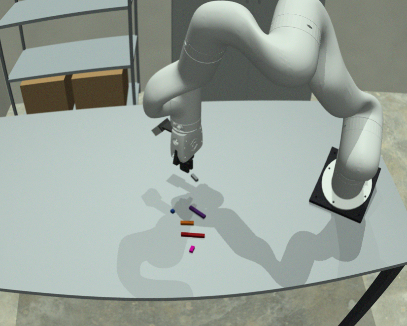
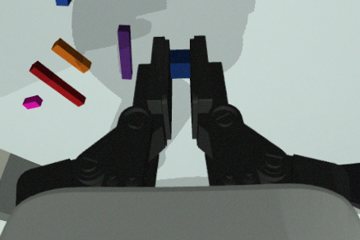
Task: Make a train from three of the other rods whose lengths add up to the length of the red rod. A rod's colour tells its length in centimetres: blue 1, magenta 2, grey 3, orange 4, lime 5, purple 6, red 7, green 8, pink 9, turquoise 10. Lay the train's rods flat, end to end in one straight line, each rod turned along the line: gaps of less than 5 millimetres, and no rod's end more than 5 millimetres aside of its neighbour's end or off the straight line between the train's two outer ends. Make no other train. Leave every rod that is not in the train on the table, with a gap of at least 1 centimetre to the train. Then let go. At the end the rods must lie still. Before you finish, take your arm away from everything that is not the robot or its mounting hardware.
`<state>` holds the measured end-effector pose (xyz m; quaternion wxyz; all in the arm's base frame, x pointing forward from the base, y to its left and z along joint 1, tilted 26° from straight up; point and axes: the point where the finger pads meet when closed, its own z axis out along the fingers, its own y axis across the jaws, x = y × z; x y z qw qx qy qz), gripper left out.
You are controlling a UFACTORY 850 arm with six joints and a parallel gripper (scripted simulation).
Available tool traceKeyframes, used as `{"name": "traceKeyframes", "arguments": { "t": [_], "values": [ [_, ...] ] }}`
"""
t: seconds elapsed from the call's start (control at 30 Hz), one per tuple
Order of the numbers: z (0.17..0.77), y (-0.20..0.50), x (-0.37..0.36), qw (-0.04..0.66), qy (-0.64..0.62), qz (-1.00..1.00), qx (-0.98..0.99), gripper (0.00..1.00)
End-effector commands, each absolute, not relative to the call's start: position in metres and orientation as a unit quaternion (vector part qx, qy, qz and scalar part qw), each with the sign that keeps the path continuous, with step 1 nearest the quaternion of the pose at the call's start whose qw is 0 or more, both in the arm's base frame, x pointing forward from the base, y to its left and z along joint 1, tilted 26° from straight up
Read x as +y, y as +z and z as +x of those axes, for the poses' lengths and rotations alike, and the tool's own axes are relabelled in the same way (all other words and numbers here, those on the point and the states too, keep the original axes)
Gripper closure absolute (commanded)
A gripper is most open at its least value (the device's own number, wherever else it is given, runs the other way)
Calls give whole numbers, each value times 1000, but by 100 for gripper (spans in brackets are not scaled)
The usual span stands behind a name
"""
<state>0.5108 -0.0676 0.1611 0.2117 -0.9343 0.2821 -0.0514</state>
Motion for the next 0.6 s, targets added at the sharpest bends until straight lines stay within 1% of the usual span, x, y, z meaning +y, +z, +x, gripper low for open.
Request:
{"name": "traceKeyframes", "arguments": {
  "t": [0.0, 0.27, 0.57],
  "values": [
    [511, 162, -68, 214, -55, -934, 281, 96],
    [512, 157, -66, 214, -55, -934, 281, 96],
    [519, 128, -54, 214, -55, -934, 281, 96]
  ]
}}
